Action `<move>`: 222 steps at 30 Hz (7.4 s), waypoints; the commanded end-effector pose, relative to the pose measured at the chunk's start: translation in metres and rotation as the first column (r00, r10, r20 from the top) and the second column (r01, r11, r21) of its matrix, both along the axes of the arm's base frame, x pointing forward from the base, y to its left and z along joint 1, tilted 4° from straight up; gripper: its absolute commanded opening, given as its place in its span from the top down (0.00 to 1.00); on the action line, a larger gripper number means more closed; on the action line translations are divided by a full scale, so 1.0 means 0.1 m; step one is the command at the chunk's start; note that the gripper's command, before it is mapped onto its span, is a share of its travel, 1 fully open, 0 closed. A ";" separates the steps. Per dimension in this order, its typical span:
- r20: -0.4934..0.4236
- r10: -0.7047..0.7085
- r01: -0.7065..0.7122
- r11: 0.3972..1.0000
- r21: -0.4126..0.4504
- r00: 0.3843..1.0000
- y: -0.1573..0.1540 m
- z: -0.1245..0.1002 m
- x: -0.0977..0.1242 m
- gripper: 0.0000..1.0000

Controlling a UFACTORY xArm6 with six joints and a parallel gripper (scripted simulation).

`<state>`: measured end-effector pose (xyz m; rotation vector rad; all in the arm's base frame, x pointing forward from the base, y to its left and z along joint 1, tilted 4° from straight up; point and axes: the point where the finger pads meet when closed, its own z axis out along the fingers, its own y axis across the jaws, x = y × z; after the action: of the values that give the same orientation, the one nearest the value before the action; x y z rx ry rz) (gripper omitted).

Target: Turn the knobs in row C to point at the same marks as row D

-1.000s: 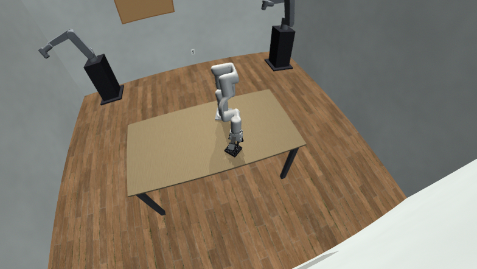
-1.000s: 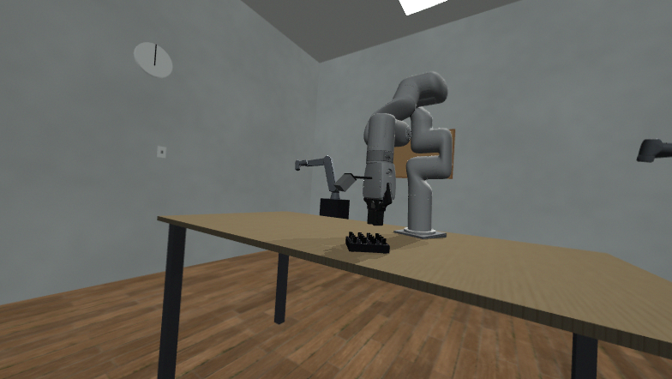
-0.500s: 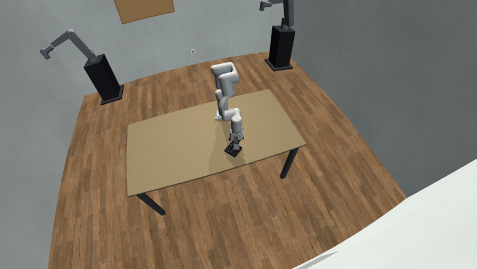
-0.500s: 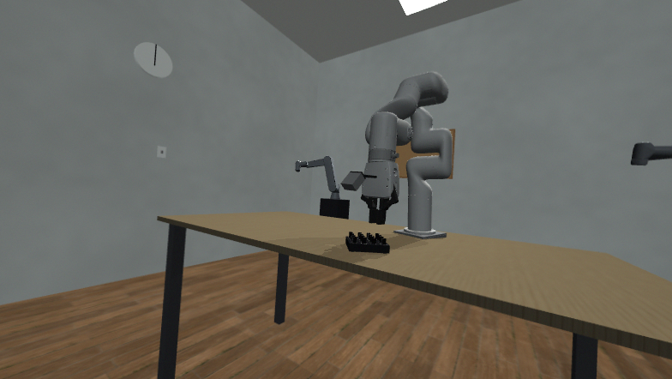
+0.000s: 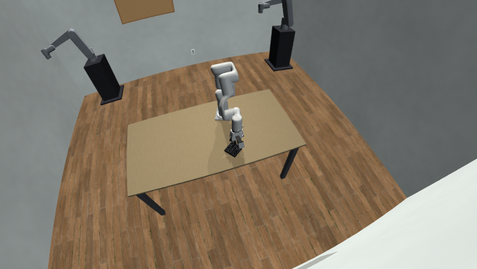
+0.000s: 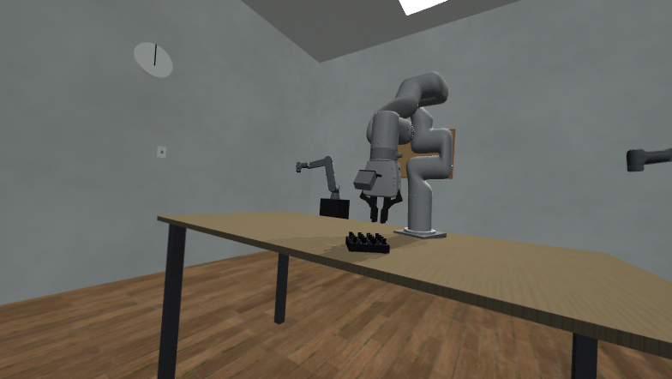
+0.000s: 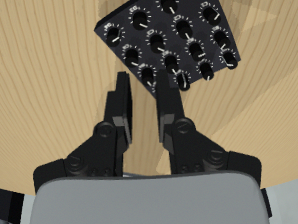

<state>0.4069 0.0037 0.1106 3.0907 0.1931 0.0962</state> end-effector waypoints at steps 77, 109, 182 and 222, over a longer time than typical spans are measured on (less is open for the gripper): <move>-0.036 0.712 -0.713 0.701 -0.027 0.701 0.10 0.09 -0.07 0.81; -0.036 0.712 -0.713 0.701 -0.026 0.701 0.08 -0.19 -0.05 0.81; -0.036 0.712 -0.713 0.701 -0.026 0.701 0.07 -0.37 -0.04 0.81; -0.036 0.712 -0.713 0.701 -0.026 0.701 0.07 -0.47 -0.03 0.81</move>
<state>0.4025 0.0106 0.0625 2.7684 1.3717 0.0693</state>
